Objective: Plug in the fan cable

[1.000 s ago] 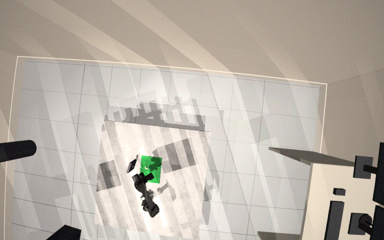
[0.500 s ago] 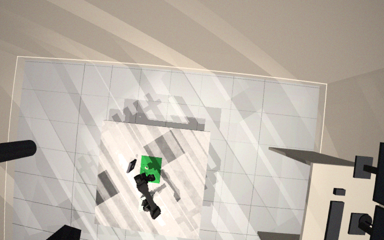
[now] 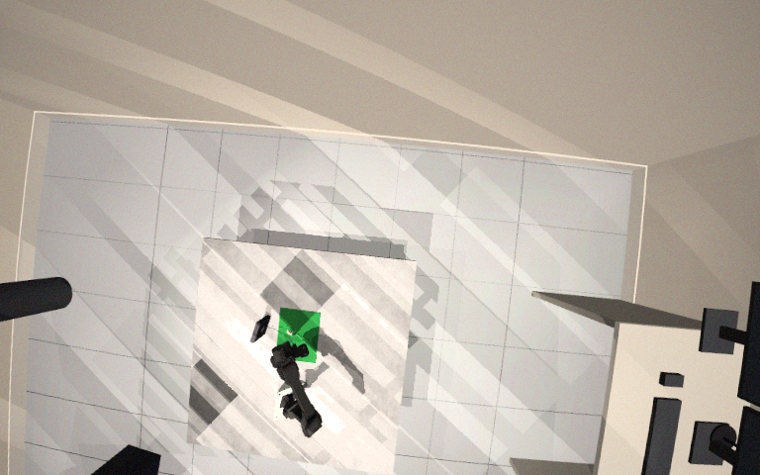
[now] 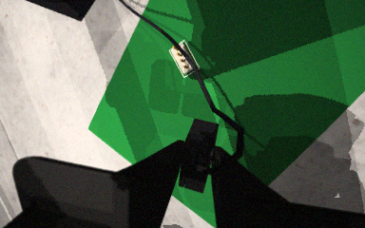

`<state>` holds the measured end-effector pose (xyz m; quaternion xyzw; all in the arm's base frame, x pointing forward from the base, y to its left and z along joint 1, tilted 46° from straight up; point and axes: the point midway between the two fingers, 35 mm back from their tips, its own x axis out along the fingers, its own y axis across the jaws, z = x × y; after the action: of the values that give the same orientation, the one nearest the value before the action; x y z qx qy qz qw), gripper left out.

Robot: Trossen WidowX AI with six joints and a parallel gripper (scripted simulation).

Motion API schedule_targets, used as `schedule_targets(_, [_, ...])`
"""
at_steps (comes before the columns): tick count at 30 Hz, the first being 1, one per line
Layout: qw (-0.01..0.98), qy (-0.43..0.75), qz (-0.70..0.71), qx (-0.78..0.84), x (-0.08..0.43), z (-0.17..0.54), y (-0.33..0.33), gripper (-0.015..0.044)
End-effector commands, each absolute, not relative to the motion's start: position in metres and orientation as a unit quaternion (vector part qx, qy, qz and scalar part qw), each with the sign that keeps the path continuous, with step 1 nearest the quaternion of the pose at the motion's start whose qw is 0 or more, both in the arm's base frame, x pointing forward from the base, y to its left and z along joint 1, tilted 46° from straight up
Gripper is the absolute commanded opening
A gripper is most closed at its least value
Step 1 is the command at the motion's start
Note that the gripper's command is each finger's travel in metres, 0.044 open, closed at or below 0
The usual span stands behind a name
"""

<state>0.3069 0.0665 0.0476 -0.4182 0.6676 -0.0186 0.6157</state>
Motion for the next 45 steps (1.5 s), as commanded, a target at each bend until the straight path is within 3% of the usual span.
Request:
schedule_targets(1, [0.630,0.664,0.000,-0.402,0.305,0.043,0.064,0.0000])
schedule_targets(45, [0.752,0.562,0.145,-0.311,0.310,0.014,0.053,0.0000])
